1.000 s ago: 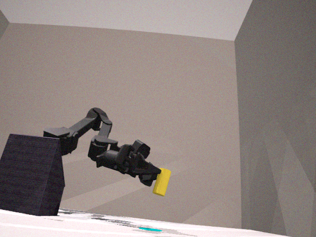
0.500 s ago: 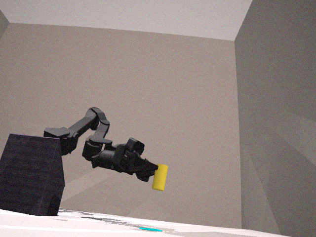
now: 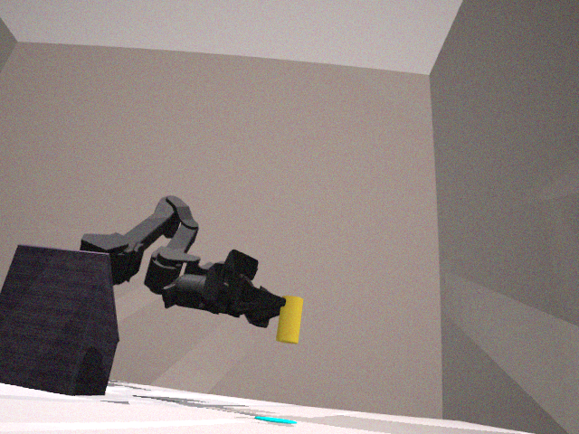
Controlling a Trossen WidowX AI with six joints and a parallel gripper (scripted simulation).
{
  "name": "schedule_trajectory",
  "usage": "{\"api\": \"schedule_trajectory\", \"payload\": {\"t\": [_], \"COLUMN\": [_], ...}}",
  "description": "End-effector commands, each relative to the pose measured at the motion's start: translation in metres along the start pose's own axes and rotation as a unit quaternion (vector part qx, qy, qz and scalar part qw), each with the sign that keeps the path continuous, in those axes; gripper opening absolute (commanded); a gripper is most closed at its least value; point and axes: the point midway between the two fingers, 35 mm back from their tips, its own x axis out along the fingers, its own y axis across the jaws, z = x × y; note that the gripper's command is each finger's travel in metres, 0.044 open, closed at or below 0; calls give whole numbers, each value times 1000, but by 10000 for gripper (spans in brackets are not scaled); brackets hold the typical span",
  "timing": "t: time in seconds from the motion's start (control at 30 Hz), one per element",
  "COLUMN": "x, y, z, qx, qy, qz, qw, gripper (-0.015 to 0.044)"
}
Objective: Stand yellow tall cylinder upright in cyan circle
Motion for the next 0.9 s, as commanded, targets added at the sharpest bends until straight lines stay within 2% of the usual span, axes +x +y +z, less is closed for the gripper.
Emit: {"api": "schedule_trajectory", "payload": {"t": [0.0,0.27,0.87], "x": [-1,-1,7], "y": [-2,-1,3], "z": [1,-1,-39], "qx": [3,3,5], "qy": [-3,-3,0], "qz": [-2,-2,-5], "qw": [1000,1000,1000], "gripper": [105,105,105]}}
